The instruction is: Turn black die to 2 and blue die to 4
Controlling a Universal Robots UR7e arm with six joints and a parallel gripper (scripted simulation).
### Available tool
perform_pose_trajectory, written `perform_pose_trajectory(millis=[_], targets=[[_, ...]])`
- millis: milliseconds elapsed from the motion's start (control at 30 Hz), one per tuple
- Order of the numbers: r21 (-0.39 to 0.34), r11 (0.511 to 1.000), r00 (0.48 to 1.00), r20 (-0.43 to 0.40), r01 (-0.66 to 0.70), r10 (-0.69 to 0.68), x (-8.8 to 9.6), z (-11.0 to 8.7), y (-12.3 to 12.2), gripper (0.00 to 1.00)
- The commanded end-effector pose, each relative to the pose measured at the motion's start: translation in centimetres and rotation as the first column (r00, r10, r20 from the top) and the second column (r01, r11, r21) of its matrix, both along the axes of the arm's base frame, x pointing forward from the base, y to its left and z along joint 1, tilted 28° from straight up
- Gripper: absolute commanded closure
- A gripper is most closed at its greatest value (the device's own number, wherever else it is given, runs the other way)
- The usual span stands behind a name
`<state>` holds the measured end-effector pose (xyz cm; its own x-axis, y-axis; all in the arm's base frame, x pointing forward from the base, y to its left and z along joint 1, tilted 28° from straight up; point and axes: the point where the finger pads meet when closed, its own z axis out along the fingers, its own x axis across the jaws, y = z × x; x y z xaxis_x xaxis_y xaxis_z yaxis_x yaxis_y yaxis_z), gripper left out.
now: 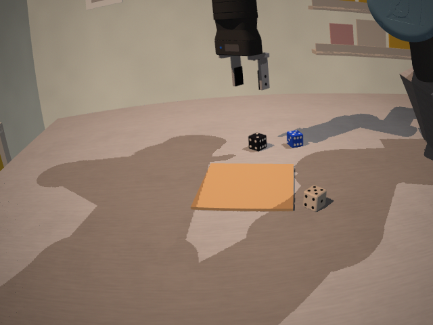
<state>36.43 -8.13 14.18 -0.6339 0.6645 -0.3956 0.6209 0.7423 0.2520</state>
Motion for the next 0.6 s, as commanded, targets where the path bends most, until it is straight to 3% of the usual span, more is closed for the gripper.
perform_pose_trajectory(millis=[0, 567], targets=[[-0.005, 1.0, 1.0, 0.0, -0.009, 0.009, 0.03, 0.03, -0.04, 0.0], [-0.068, 0.989, 0.991, -0.017, -0.132, 0.131, 0.2, -0.04, -0.48, 0.0]])
